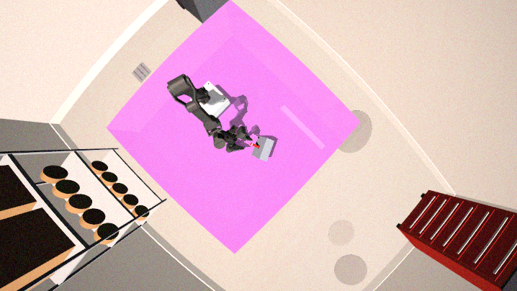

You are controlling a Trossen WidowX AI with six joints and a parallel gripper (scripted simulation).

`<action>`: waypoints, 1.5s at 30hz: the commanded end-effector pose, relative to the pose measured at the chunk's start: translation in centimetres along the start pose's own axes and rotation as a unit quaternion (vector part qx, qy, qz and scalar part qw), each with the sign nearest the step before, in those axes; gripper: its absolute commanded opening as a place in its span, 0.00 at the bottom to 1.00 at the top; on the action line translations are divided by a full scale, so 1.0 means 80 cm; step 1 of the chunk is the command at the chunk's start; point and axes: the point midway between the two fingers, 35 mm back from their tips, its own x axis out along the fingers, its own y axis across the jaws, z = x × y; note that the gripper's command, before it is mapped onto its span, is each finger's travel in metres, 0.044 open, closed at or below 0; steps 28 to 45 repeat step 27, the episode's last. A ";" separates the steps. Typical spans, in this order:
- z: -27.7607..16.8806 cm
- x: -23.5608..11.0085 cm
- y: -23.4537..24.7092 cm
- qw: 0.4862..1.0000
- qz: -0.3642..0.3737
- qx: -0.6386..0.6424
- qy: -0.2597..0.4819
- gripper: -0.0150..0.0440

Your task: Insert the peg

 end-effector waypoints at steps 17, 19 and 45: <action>-0.001 -0.030 0.001 1.000 -0.001 -0.002 0.002 1.00; -0.001 -0.033 0.001 1.000 -0.001 -0.002 0.002 1.00; -0.001 -0.042 0.002 1.000 -0.001 -0.002 0.003 1.00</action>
